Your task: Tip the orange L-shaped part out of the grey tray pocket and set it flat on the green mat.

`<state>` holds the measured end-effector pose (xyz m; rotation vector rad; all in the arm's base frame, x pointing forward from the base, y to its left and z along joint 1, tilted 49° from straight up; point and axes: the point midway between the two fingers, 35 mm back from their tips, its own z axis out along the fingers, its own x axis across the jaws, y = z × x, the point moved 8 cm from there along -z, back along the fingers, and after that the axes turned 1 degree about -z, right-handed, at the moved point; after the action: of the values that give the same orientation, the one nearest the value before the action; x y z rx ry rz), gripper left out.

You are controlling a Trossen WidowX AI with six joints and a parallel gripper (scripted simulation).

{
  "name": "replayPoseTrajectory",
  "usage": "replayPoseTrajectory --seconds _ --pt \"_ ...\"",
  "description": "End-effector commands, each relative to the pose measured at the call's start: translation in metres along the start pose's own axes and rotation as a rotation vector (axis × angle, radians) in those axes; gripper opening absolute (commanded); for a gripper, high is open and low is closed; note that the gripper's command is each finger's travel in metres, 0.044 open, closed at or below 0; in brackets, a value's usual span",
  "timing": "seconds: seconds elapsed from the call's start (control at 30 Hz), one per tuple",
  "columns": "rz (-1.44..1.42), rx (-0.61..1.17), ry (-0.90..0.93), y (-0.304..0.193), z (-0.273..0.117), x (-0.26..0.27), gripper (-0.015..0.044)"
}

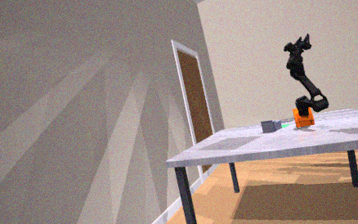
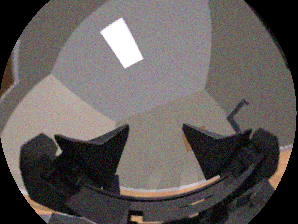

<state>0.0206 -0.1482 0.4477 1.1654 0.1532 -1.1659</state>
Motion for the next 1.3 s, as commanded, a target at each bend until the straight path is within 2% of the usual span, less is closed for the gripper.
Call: replayPoseTrajectory --seconds 0.0,0.07,0.23,0.27,0.5,0.7,0.87,1.0,1.07,1.17,1.2,1.27 --pt "-0.004 -0.013 0.017 0.002 0.001 0.004 0.0374" --pt "-0.022 -0.073 0.105 0.012 0.002 0.022 0.0321" --pt "-0.069 -0.273 0.473 0.045 -0.009 0.095 0.0190" --pt "-0.076 -0.305 0.549 0.050 -0.014 0.109 0.0180" --pt "-0.122 -0.459 1.172 0.073 -0.081 0.200 0.0180" --pt "-0.205 -0.394 1.780 0.067 -0.163 0.250 0.0180" --pt "-0.360 -0.114 2.285 0.047 -0.237 0.264 0.0180" --pt "-0.565 0.308 2.591 0.028 -0.289 0.255 0.0180" --pt "-0.695 0.590 2.677 0.020 -0.312 0.246 0.0180" --pt "-0.873 0.999 2.687 0.013 -0.336 0.233 0.0180" --pt "-0.902 1.067 2.677 0.012 -0.340 0.231 0.0180" --pt "-0.911 1.090 2.673 0.012 -0.341 0.230 0.0180"
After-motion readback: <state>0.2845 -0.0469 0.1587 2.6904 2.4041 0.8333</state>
